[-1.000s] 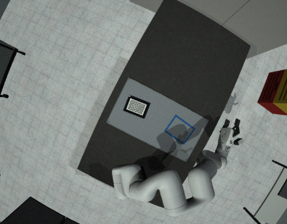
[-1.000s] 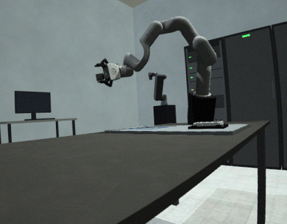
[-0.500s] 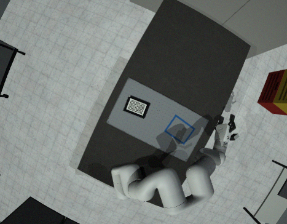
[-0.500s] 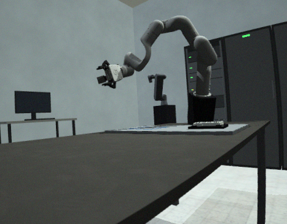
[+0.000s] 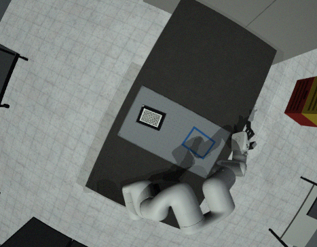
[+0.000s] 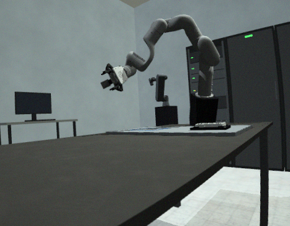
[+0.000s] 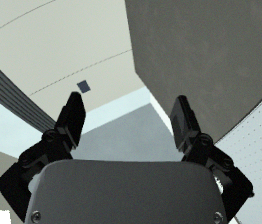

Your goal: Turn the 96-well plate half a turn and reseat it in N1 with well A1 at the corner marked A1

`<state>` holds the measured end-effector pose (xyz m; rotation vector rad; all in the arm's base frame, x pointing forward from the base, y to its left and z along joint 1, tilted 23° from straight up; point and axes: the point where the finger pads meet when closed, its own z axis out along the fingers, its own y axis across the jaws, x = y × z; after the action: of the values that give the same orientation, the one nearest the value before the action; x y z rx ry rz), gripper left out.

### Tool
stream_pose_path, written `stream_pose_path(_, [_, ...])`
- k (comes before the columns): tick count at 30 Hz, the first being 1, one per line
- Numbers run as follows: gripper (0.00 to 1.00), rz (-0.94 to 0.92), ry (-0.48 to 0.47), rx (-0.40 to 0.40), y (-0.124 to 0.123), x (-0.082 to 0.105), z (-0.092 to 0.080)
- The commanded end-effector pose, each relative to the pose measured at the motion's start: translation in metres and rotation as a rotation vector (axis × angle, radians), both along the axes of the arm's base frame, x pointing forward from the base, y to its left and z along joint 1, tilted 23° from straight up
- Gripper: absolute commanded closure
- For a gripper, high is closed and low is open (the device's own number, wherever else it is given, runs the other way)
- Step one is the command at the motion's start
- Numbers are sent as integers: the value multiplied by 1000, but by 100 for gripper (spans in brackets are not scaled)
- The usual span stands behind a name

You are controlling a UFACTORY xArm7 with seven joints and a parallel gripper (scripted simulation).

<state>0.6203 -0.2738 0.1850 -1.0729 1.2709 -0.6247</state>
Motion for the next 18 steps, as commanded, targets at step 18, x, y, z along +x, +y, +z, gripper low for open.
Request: stream_pose_path(18, [0, 154, 185, 76, 75, 2, -21])
